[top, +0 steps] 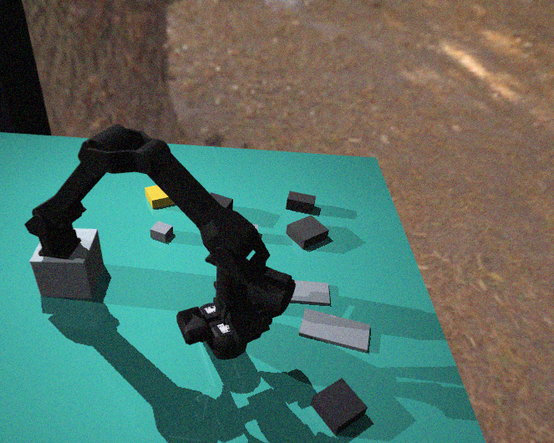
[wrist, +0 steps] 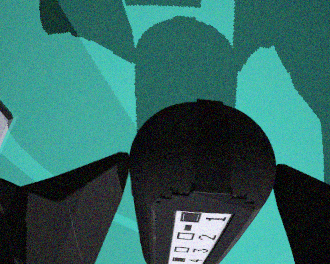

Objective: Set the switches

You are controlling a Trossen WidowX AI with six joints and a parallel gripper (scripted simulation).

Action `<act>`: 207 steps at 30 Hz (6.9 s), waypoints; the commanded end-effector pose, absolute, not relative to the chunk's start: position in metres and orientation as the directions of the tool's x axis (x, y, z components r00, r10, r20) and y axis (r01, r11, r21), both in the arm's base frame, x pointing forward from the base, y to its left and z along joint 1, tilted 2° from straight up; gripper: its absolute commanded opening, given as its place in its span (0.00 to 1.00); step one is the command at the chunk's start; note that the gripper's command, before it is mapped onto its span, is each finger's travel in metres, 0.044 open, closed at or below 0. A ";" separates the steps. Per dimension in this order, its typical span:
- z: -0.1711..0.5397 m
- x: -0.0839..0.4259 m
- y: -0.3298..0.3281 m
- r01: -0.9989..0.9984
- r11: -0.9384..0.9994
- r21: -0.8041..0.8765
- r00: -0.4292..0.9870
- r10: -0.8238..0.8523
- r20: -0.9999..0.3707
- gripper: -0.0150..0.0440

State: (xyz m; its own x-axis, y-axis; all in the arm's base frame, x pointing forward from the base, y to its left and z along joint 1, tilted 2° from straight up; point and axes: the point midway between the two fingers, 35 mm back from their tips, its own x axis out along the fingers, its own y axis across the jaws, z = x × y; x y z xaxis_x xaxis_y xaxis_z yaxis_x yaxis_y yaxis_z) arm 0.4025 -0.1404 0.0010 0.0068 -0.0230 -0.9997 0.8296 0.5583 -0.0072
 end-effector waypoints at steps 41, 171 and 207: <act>0.028 0.389 -0.119 0.830 0.558 -0.004 0.007 -0.018 -1.000 0.82; 0.060 0.335 -0.038 0.830 0.558 -0.004 0.003 -0.011 -1.000 0.82; 0.062 0.322 -0.016 0.830 0.558 -0.004 0.002 -0.009 -1.000 0.83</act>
State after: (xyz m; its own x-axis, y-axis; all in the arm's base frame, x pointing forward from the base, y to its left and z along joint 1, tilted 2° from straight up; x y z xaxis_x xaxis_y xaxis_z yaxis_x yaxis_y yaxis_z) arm 0.3257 -0.0202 0.0635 0.0107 -0.0189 -0.9998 0.8289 0.5594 -0.0017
